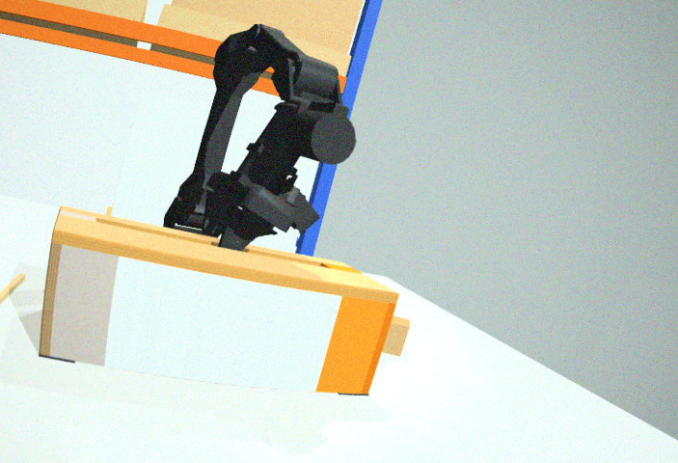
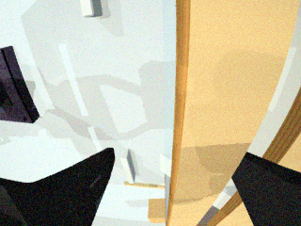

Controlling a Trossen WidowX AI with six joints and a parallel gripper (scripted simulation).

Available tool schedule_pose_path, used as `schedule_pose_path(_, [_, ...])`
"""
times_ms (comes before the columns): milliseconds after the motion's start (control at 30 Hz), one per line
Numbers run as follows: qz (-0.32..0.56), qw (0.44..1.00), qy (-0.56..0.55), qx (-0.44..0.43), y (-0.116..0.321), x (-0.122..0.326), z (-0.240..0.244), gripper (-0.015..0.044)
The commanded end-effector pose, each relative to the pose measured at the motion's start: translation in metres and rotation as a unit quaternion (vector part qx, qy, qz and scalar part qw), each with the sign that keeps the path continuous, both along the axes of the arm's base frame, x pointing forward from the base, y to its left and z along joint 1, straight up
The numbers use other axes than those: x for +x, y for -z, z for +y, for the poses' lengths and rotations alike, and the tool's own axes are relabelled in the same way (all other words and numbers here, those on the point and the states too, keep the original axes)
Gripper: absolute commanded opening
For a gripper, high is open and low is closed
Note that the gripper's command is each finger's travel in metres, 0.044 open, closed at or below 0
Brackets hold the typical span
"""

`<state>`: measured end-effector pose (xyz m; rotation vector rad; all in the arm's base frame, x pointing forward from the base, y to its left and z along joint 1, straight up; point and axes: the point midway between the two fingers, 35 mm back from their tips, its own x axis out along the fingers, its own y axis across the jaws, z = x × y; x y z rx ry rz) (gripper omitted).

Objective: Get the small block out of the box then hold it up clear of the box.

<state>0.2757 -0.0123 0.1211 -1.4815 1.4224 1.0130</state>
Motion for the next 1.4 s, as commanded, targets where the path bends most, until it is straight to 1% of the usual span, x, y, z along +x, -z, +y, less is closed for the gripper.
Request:
schedule_pose_path(0, [0.003,1.000,-0.001,-0.002,0.007,-0.001,-0.001,0.0400])
schedule_pose_path(267, [0.003,1.000,-0.001,-0.002,0.019,-0.001,-0.002,0.0400])
schedule_pose_path(433, [0.000,1.000,0.001,0.000,0.015,0.000,-0.003,0.0400])
schedule_pose_path(833, [0.001,1.000,0.001,-0.002,0.015,0.001,-0.034,0.0400])
schedule_pose_path(1067, [0.001,1.000,0.001,-0.001,0.015,-0.002,-0.020,0.0400])
schedule_pose_path(1367, [0.001,1.000,0.001,-0.001,0.015,-0.002,-0.023,0.0400])
